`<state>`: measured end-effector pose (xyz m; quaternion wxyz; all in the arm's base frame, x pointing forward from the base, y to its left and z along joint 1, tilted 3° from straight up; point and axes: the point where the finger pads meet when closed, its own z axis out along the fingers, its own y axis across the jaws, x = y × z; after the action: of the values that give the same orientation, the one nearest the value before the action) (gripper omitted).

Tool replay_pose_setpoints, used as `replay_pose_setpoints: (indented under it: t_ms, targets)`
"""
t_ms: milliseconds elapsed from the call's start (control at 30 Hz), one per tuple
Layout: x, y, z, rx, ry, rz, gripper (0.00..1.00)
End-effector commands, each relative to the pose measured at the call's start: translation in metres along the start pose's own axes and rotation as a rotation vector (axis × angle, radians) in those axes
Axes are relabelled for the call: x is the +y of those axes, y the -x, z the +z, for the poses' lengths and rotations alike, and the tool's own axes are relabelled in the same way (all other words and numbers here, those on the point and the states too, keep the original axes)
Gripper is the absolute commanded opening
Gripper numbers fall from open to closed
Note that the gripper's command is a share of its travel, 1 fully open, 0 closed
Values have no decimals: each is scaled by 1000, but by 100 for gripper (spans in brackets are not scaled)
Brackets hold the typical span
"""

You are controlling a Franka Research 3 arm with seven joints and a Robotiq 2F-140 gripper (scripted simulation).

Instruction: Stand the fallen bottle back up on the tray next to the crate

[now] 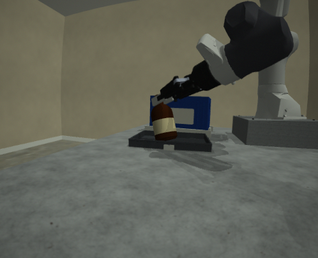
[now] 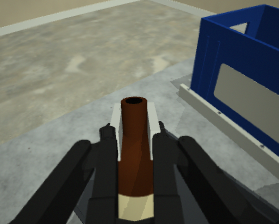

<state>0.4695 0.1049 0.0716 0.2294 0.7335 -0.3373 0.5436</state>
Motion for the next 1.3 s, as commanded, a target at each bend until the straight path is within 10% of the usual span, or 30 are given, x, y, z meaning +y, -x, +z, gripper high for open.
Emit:
replay_pose_setpoints:
  t_ms: [0,300,333,1267]
  targets:
    - [-1,-1,0,0,1,8,0]
    - [-1,-1,0,0,1,8,0]
    - [-1,-1,0,0,1,8,100]
    - [-1,-1,0,0,1,8,100]
